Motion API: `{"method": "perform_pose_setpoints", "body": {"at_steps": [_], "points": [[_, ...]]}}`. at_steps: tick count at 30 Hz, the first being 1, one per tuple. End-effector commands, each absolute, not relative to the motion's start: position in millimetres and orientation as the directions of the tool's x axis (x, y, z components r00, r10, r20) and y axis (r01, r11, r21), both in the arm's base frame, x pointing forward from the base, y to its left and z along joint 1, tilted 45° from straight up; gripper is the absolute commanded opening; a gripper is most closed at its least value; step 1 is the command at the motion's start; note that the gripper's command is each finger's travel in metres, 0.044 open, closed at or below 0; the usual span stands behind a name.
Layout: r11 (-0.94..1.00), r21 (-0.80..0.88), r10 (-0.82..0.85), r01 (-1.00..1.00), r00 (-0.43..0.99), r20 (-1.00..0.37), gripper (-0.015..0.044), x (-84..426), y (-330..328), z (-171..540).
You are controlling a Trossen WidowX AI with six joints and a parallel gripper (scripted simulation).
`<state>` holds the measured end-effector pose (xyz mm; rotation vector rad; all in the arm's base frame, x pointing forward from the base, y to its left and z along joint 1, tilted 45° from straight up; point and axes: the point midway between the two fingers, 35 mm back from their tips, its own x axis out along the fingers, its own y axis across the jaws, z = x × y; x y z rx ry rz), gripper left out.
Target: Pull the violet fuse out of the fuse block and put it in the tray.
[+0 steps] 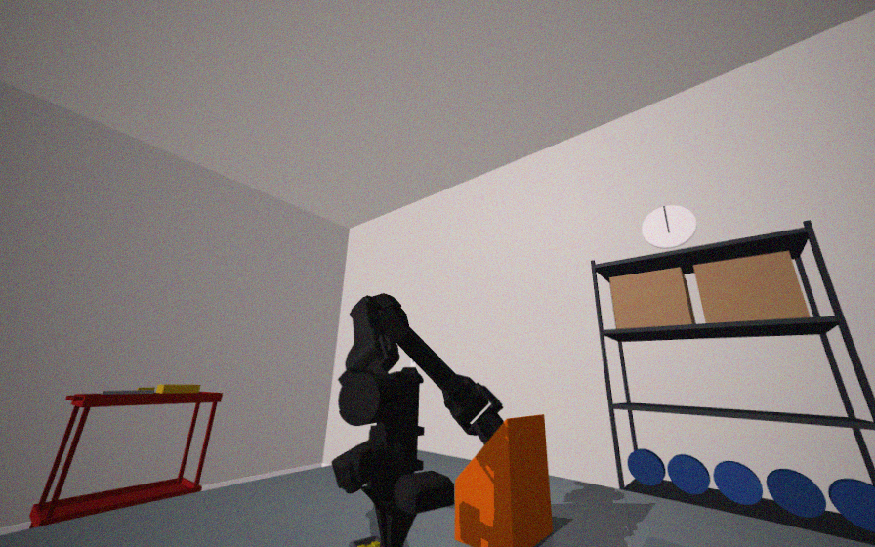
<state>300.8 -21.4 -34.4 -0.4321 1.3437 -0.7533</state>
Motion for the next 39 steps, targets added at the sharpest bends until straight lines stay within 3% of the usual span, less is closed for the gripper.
{"method": "perform_pose_setpoints", "body": {"at_steps": [1, 39], "points": [[0.698, -0.674, -0.702, 0.24, 0.049, -0.71, 0.0, 301.4, -18.6, -32.3], [0.698, -0.676, -0.703, 0.238, 0.051, -0.709, 0.0, 300.6, -5.5, -19.2]]}}
